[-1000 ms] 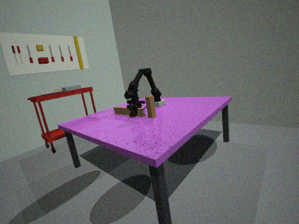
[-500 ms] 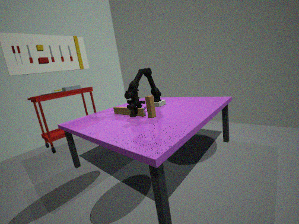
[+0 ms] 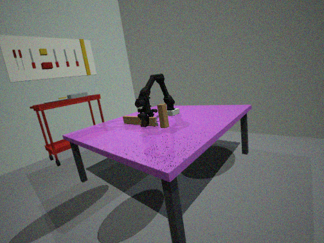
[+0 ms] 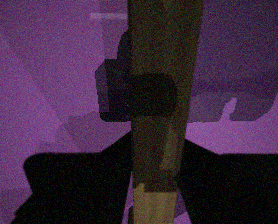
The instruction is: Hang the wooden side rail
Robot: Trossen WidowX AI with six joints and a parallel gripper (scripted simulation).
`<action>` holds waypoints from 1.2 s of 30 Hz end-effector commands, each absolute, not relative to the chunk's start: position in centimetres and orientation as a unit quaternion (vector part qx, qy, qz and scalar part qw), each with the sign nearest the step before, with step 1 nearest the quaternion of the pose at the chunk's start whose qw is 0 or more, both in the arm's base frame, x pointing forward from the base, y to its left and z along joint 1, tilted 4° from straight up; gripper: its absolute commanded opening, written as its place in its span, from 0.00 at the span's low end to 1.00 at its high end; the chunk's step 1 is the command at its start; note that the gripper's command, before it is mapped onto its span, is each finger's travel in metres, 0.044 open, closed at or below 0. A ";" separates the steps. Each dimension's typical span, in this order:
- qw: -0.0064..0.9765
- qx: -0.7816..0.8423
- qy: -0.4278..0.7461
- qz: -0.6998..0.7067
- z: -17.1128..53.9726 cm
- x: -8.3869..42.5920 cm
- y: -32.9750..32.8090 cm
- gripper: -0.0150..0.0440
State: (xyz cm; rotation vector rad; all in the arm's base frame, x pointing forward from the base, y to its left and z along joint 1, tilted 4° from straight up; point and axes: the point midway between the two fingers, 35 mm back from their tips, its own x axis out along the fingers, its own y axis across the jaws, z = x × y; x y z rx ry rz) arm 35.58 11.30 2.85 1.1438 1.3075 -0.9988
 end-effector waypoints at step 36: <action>0.543 0.478 0.550 -0.417 3.6 35.6 11.2 0.25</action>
